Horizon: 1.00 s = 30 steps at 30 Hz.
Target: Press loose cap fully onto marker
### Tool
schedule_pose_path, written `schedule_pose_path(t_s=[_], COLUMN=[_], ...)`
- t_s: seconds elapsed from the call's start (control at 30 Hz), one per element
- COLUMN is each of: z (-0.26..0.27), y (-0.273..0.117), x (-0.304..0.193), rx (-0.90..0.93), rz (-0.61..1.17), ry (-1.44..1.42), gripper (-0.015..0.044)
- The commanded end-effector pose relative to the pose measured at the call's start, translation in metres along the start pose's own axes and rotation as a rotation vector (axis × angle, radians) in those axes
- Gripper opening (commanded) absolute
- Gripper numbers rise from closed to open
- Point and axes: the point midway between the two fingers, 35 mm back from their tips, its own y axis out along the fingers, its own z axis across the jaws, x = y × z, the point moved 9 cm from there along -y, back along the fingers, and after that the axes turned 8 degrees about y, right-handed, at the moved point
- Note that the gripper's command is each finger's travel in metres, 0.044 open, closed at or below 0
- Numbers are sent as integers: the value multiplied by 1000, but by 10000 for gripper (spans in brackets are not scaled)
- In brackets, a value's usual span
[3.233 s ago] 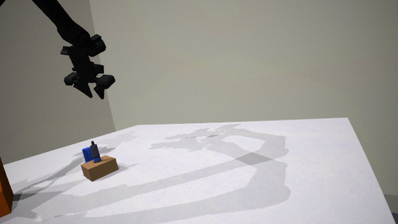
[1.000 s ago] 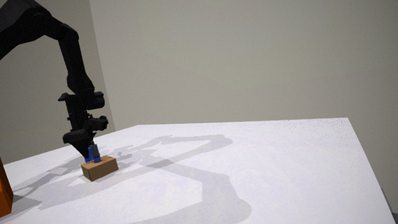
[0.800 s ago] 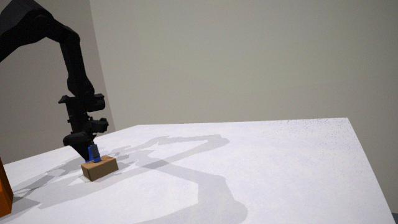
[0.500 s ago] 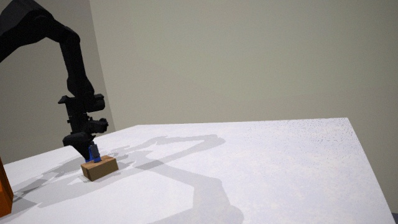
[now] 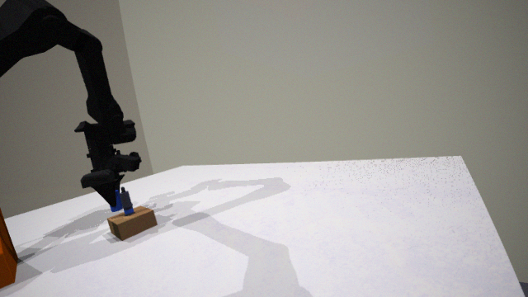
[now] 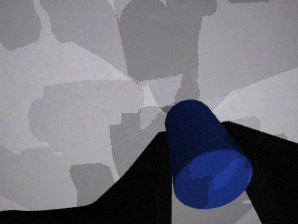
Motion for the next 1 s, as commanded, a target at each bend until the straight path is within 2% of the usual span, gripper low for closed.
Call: schedule_pose_path(t_s=[0.0,0.5,0.97], z=[1,-1,-33], y=[-11,-46,-63], x=[3,4,33], rx=[7,-5,-4], rz=[-2,-3,-1], ry=[9,11,14], gripper=[0,0,0])
